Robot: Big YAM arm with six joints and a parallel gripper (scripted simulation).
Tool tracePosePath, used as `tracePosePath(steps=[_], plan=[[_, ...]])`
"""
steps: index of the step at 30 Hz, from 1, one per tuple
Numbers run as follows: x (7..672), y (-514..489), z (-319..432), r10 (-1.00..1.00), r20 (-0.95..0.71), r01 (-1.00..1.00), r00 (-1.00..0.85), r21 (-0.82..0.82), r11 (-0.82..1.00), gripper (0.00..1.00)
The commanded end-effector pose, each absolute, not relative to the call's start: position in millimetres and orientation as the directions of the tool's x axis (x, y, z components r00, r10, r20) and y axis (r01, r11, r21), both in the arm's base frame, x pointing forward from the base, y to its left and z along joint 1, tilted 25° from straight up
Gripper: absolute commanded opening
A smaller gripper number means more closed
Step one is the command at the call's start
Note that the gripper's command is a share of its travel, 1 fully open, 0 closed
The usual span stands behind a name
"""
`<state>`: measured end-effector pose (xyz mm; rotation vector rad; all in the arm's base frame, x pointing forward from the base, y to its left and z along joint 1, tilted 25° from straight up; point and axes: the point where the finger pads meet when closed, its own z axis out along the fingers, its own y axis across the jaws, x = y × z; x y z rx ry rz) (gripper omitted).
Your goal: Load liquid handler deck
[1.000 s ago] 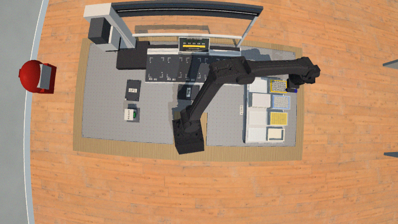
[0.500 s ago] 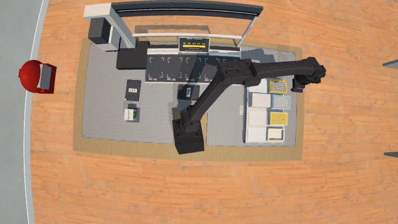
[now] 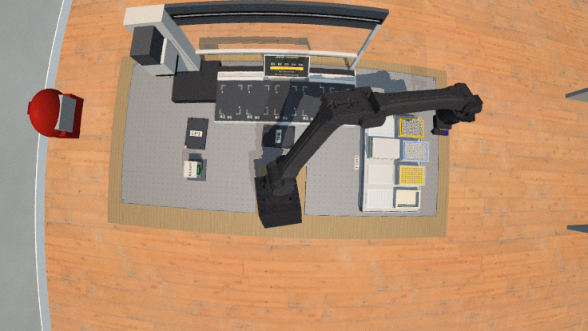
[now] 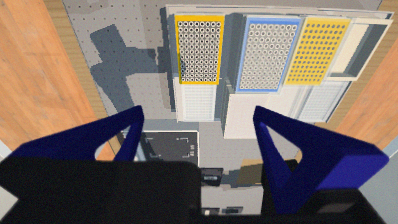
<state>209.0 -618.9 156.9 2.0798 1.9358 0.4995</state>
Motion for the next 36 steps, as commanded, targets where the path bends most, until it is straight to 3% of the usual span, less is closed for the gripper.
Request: tracePosePath(steps=[1,4,36], plan=[[218,-620,153,0.996,0.066,0.906,0.055,0.417,-0.078,1.0],[199,-626,161,0.995,0.052,0.902,0.087,0.421,-0.101,1.0],[239,-617,111,0.997,0.061,0.906,0.055,0.417,-0.076,1.0]])
